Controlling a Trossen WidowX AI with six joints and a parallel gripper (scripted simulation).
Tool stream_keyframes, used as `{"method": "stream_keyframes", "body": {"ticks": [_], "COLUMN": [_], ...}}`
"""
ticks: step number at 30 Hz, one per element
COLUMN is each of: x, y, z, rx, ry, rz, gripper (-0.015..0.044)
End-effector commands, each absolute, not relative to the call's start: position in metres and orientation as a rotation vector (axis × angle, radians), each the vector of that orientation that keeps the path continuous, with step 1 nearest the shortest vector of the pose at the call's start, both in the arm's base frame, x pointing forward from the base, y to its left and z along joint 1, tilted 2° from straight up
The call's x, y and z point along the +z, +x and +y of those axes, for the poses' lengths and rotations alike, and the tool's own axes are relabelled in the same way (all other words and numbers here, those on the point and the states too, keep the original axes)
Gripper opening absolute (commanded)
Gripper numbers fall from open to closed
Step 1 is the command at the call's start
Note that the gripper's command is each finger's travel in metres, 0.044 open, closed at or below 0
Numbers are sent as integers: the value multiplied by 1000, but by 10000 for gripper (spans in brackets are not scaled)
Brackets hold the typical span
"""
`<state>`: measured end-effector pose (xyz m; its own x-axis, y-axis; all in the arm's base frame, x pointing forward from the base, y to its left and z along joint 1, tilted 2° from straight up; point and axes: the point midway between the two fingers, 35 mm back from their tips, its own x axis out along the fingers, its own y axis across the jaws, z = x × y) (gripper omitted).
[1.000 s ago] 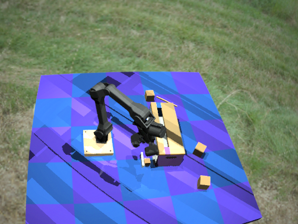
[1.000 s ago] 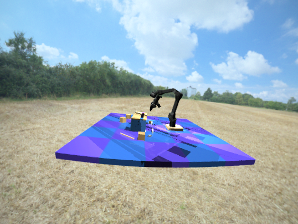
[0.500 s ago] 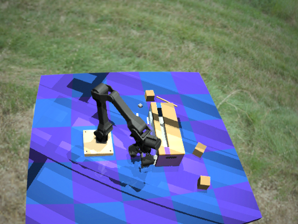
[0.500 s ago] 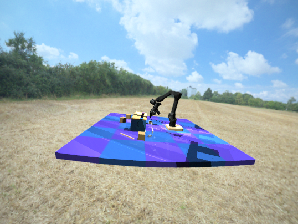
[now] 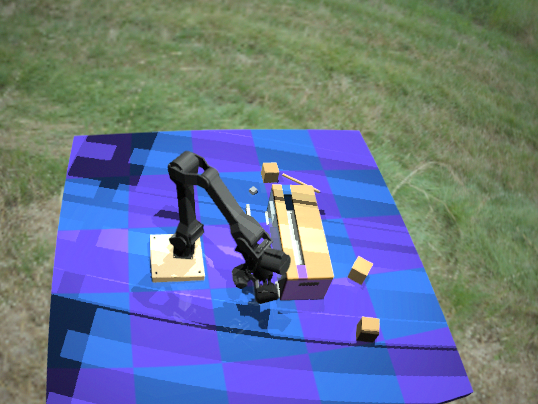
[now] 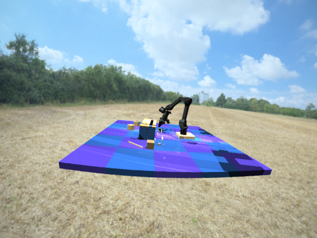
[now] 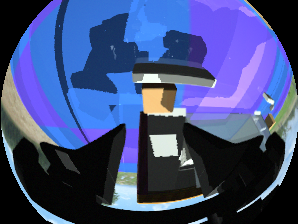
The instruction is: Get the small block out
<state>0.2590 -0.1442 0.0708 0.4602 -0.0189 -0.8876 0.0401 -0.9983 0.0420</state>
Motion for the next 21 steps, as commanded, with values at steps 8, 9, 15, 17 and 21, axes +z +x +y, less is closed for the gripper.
{"method": "stream_keyframes", "body": {"ticks": [8,9,15,17,21], "x": [48,46,37,34,28], "y": [260,260,261,261,262], "z": [-143,-143,-142,-142,-141], "rx": [-1622,-1622,-1622,-1622,-1622], "ry": [2637,2637,2638,2638,2638], "rz": [25,25,25,25,25], "gripper": [285,285,285,285,285]}}
